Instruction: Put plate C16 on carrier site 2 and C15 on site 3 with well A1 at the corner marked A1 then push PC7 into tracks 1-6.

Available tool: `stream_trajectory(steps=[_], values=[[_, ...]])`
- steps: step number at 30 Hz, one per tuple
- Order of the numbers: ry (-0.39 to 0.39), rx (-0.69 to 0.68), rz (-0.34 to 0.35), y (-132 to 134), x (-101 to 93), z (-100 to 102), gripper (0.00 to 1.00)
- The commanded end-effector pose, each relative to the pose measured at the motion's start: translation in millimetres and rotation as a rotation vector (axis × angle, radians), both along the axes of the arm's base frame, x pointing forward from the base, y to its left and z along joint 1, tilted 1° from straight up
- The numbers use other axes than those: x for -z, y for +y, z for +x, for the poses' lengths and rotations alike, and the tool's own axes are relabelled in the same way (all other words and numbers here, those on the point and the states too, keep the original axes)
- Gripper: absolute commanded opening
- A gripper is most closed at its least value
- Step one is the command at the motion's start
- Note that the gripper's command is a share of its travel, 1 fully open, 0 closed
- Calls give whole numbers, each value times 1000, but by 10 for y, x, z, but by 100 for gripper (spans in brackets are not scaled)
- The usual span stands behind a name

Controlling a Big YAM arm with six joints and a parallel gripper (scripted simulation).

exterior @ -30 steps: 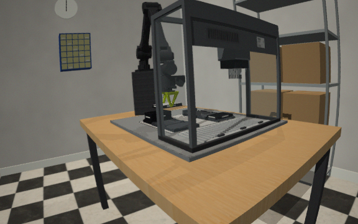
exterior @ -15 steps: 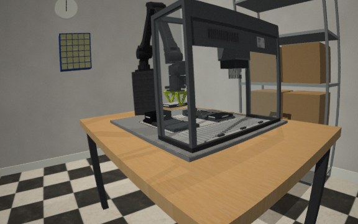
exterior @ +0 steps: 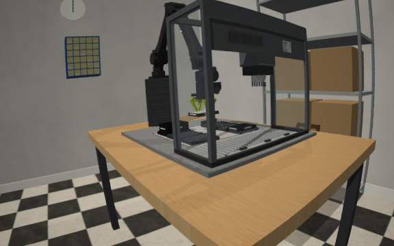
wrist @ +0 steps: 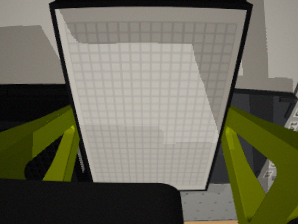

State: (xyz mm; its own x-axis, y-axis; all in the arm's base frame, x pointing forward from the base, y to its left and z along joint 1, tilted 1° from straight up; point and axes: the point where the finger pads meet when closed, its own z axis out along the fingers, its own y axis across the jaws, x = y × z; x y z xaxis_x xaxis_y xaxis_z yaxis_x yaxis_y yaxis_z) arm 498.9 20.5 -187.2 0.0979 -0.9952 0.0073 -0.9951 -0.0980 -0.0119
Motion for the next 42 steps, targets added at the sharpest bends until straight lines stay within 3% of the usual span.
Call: stream_trajectory(steps=[1, 7, 14, 19, 30, 31, 33, 42], values=[[-37, 22, 2, 138, -96, 132, 0], [-36, 22, 4, 392, -66, 179, 0], [-9, 23, 0, 578, -1, 55, 0], [-28, 22, 5, 805, -66, 143, 0], [-20, 22, 4, 1171, -28, 100, 0], [-9, 24, 1, 1171, -13, -8, 0], [-21, 22, 4, 1294, -28, 94, 0], [-19, 22, 6, 1636, -39, 49, 0]])
